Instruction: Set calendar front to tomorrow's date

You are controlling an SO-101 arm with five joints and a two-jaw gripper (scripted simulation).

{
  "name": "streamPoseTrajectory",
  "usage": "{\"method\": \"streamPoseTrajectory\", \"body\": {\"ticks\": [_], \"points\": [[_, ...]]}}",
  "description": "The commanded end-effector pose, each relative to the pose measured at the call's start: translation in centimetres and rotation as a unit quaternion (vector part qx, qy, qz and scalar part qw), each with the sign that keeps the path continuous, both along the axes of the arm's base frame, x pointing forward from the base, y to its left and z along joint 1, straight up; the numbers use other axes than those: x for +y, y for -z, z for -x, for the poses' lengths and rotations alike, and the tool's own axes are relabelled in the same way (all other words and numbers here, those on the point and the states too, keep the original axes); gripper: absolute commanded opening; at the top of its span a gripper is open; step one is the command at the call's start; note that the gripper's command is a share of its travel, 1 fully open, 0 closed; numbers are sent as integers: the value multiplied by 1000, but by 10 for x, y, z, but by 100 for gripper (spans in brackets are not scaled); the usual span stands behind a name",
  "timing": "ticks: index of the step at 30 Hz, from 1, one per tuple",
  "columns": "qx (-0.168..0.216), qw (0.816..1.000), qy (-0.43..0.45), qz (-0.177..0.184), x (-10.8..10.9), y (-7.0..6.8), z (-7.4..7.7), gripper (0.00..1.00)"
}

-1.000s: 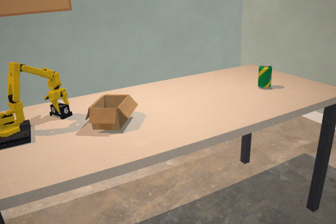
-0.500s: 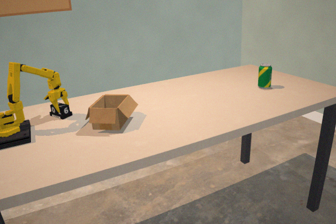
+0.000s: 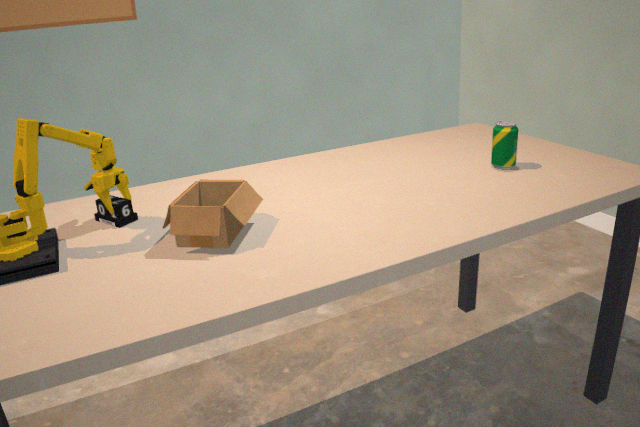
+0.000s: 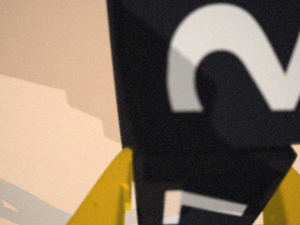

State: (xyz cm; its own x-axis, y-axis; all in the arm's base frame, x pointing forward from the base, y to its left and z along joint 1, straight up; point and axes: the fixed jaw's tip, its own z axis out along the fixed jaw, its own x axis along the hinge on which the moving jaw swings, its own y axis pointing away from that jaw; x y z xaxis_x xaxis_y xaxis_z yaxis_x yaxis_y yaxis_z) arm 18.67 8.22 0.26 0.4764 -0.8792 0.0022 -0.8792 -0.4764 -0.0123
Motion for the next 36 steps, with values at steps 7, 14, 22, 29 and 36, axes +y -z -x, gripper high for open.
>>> {"method": "streamPoseTrajectory", "body": {"ticks": [7,14,22,29,36], "points": [[6,1000,7,2,-1,-1,0,0],[6,1000,7,2,-1,-2,0,0],[6,1000,7,2,-1,-3,-1,0],[6,1000,7,2,-1,-5,-1,0],[6,1000,7,2,-1,-5,-1,0]]}}
